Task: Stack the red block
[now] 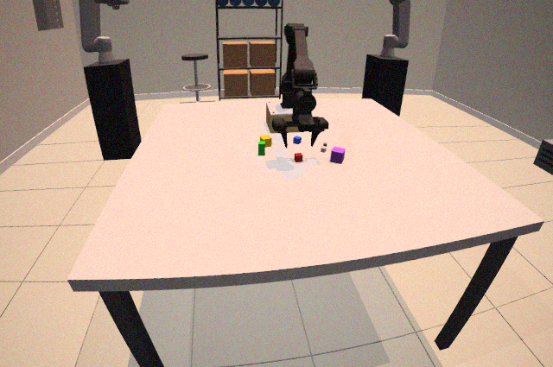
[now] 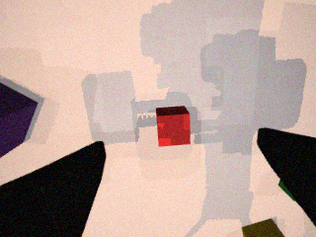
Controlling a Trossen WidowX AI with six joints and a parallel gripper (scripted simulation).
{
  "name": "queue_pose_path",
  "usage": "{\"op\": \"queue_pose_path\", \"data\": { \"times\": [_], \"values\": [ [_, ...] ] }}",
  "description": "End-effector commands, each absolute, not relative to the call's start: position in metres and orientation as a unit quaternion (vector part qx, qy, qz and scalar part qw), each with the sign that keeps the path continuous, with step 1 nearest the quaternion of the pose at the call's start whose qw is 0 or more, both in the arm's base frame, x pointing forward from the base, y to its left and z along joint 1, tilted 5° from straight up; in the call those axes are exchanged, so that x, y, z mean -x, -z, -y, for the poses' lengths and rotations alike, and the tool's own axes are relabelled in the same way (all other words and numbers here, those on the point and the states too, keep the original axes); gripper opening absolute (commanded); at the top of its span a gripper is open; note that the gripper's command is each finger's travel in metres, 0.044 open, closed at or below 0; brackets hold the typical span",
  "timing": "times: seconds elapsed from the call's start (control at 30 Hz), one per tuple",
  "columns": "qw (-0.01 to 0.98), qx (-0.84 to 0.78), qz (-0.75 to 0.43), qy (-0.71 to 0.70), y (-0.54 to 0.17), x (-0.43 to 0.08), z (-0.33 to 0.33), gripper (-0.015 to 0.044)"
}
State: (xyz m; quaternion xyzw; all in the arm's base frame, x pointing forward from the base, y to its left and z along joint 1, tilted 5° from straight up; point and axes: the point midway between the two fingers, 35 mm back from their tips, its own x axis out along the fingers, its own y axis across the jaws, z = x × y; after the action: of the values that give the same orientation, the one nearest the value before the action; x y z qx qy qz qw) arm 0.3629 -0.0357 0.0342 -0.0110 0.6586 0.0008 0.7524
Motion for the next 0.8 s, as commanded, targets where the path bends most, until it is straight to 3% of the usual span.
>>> {"op": "queue_pose_path", "data": {
  "times": [0.0, 0.77],
  "values": [
    [0.747, 0.007, -0.665, -0.001, -0.018, -0.359, 0.035, 0.044],
    [0.746, 0.007, -0.665, -0.001, 0.011, -0.364, 0.035, 0.044]
  ]
}}
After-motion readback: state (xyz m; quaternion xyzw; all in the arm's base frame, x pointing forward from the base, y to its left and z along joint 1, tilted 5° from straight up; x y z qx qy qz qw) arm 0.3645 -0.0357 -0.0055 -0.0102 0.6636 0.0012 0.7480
